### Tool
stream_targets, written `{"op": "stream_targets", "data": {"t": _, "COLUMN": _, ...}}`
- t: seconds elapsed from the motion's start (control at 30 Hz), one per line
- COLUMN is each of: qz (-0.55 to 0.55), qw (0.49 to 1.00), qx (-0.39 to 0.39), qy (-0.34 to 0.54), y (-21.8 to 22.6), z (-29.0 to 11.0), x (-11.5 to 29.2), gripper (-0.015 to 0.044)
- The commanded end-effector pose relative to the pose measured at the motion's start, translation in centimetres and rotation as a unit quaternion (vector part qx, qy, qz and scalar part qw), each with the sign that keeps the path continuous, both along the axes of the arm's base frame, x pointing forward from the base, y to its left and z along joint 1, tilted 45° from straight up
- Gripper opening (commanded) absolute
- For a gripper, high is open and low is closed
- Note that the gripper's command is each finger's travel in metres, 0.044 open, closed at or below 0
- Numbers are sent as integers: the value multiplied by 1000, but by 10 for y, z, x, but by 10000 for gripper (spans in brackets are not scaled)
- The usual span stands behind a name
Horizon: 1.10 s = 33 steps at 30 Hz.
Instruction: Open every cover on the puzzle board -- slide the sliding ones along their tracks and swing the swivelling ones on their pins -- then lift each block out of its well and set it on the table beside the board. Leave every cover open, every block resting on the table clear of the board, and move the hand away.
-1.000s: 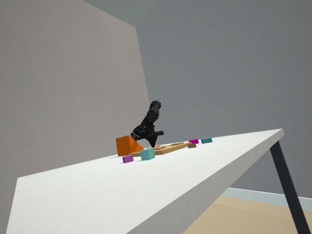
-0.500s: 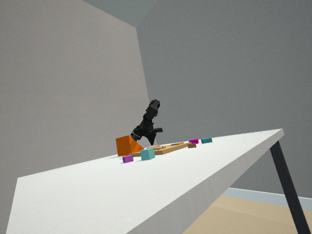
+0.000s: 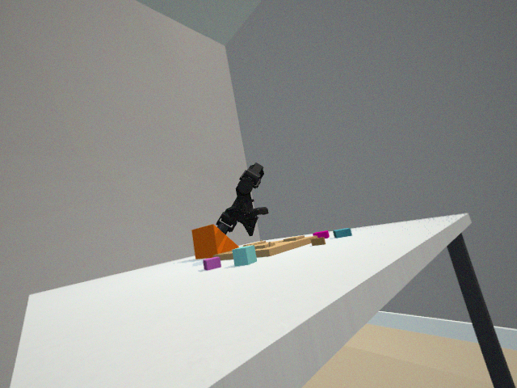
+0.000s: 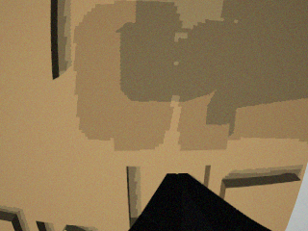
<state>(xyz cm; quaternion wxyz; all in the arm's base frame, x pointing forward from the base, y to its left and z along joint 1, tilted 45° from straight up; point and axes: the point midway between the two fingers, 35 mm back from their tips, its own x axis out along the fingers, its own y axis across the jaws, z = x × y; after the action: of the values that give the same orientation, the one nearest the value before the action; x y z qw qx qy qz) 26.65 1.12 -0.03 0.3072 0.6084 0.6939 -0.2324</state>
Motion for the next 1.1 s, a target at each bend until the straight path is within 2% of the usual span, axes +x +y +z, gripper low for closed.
{"op": "stream_targets", "data": {"t": 0.0, "qz": 3, "qw": 1000, "qx": -2, "qy": -2, "y": -5, "z": 4, "x": 0, "gripper": 0}}
{"op": "stream_targets", "data": {"t": 0.1, "qz": 43, "qw": 998, "qx": 4, "qy": -42, "y": -2, "z": 4, "x": -7, "gripper": 0}}
{"op": "stream_targets", "data": {"t": 0.3, "qz": 217, "qw": 952, "qx": 21, "qy": -213, "y": -3, "z": 18, "x": -39, "gripper": 0}}
{"op": "stream_targets", "data": {"t": 0.43, "qz": 327, "qw": 888, "qx": 32, "qy": -321, "y": -2, "z": 25, "x": -60, "gripper": 0}}
{"op": "stream_targets", "data": {"t": 0.6, "qz": 451, "qw": 774, "qx": 46, "qy": -443, "y": 1, "z": 32, "x": -87, "gripper": 0}}
{"op": "stream_targets", "data": {"t": 0.77, "qz": 503, "qw": 707, "qx": 52, "qy": -494, "y": 3, "z": 35, "x": -99, "gripper": 0}}
{"op": "stream_targets", "data": {"t": 1.07, "qz": 504, "qw": 706, "qx": 52, "qy": -495, "y": 3, "z": 35, "x": -99, "gripper": 0}}
